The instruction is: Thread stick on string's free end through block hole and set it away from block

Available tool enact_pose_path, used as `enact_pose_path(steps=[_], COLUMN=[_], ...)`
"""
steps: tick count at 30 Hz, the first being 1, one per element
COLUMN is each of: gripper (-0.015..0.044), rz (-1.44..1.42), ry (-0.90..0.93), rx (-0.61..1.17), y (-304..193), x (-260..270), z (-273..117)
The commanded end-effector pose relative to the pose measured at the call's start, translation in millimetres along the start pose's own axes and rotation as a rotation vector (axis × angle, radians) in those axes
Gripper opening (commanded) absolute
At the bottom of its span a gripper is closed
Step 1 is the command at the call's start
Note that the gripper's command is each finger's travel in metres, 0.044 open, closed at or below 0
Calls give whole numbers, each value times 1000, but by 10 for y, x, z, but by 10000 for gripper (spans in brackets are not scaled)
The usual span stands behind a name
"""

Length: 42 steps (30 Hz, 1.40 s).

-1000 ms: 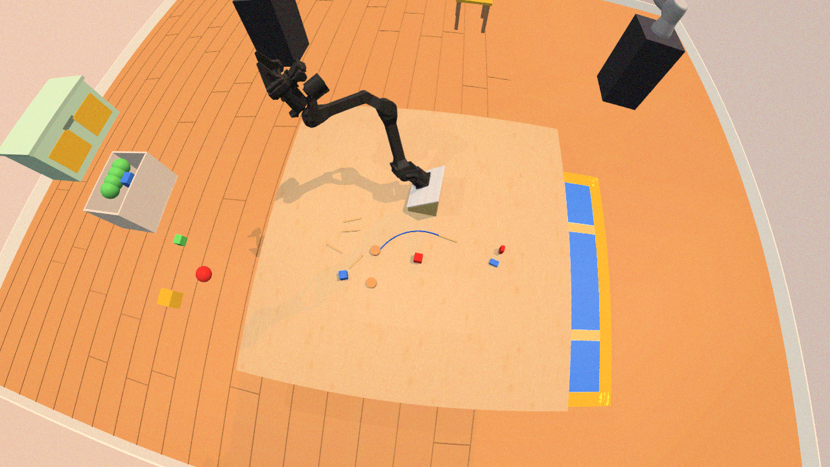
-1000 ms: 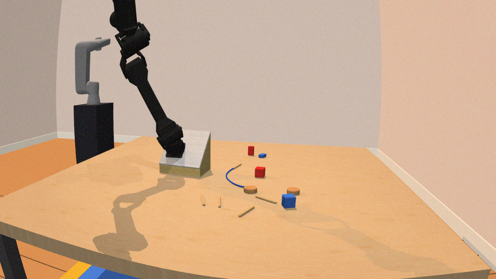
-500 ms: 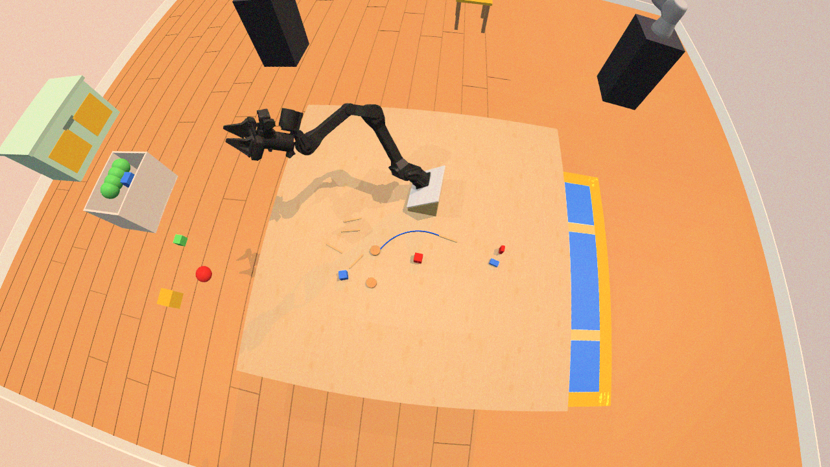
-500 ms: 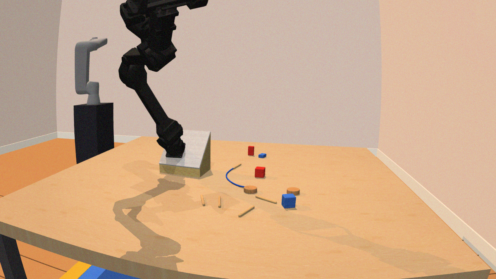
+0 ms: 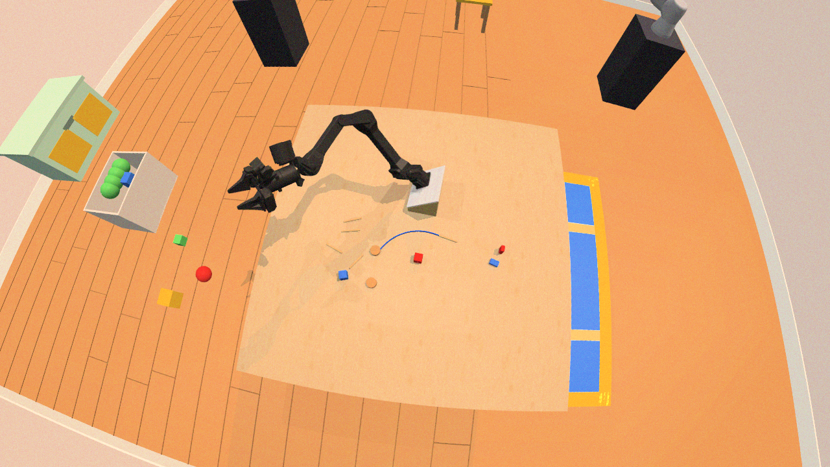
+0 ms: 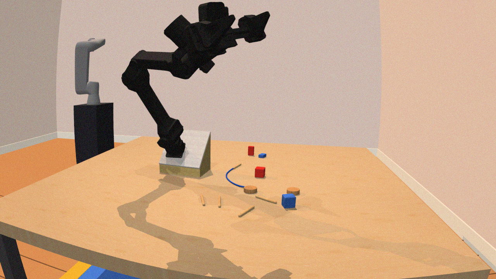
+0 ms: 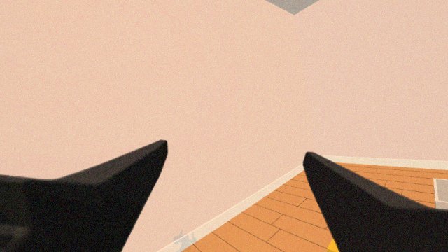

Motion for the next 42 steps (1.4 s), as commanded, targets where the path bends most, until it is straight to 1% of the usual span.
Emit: enact_pose_path(steps=[1, 7, 12, 16, 19, 27, 32, 37, 42], gripper=[440, 440, 440, 440, 440, 440, 440, 440, 440], rz=[-13, -62, -119, -157, -233, -472, -675, -916, -1254], ry=[60, 197, 338, 411, 503, 830, 1097, 1381, 1732], rx=[123, 356, 555, 642, 715, 945, 1090, 1190, 1239], y=[-375, -1037, -1575, -1795, -1997, -2534, -2797, -2936, -2967], x=[296, 889, 1458, 1711, 1977, 2684, 3027, 3192, 3173], z=[16, -65, -364, -545, -760, -1574, -2279, -2991, -3748])
Point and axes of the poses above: the point midway between the two fingers, 35 mm back from their tips, its own z axis out along the fingers, its own x axis across the jaws, y = z × x, the point moved 2 cm from there along -z, back along the fingers, and after that the axes turned 2 degrees about z, right-handed, at the moved point
